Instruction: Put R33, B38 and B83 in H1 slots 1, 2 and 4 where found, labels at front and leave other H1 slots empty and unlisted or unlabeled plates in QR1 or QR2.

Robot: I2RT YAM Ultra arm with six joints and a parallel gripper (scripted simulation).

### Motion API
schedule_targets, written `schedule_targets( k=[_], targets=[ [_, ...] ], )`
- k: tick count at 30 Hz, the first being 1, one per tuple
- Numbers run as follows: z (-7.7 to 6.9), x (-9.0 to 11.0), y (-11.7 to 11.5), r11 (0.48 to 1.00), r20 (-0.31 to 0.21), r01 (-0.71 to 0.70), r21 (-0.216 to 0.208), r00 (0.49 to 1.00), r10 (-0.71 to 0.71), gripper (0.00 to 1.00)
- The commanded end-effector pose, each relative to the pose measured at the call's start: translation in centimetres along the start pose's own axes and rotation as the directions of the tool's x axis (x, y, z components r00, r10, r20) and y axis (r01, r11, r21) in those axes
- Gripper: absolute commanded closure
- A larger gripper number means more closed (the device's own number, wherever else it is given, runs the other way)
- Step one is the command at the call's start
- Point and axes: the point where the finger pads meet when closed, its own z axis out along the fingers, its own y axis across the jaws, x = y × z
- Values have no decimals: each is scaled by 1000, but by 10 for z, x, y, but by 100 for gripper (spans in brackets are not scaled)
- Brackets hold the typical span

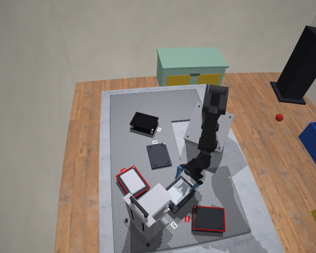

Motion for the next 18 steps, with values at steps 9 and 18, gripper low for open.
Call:
schedule_targets(
  k=[9,18],
  targets=[
    [-3,15,-1,1000,2,-3,-2,1000,3,0],
    [-5,24,-1,1000,2,-2,-2,1000,2,0]
  ],
)
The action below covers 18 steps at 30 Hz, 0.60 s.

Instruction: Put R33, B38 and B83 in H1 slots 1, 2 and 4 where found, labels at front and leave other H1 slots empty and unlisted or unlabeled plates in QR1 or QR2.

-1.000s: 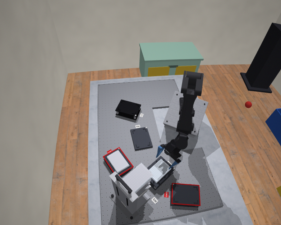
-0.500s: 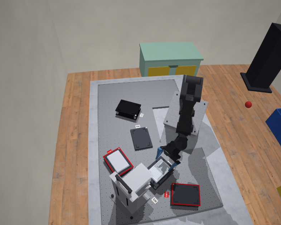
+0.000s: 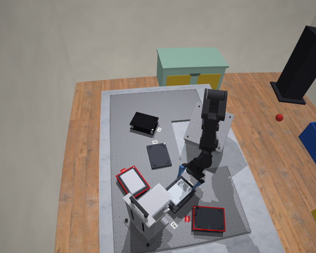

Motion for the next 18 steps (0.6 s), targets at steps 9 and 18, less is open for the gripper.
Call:
schedule_targets(
  k=[9,18],
  targets=[
    [-4,13,-1,1000,13,-8,4,1000,8,0],
    [0,18,-2,1000,16,-8,9,1000,8,0]
  ],
)
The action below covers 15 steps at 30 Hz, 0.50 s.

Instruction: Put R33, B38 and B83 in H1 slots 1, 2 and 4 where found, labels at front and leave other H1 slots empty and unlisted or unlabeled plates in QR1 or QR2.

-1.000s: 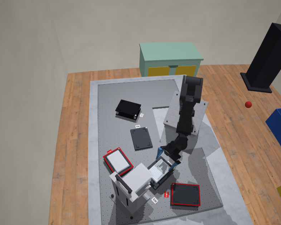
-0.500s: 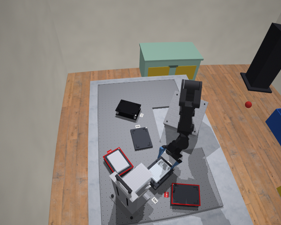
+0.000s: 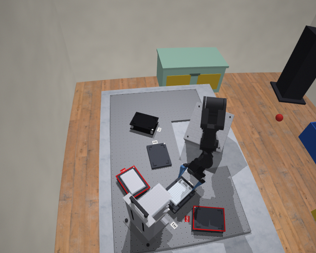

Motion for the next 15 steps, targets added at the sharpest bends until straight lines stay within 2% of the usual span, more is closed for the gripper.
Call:
schedule_targets(
  k=[1,15],
  targets=[
    [-2,4,-3,1000,8,-6,6,1000,6,0],
    [5,14,-4,1000,9,-6,9,1000,6,0]
  ],
)
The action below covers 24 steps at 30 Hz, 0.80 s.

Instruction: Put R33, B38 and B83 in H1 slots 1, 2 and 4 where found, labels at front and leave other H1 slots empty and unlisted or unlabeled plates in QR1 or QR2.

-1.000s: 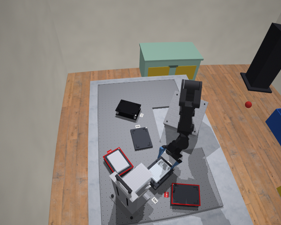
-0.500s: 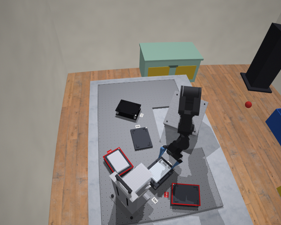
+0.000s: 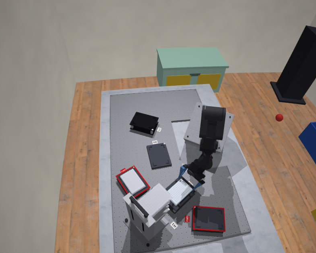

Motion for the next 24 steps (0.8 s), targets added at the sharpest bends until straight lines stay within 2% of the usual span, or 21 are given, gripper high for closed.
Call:
schedule_targets(
  k=[1,13,20,21,23,24],
  targets=[
    [-3,3,-5,1000,8,-6,8,1000,6,0],
    [11,-1,4,1000,44,-26,-2,999,26,0],
    [14,3,3,1000,44,-25,-3,999,25,0],
    [9,7,1,1000,28,-16,-5,999,16,0],
    [9,7,1,1000,28,-16,-5,999,16,0],
    [14,3,4,1000,43,-25,-3,999,25,0]
  ],
)
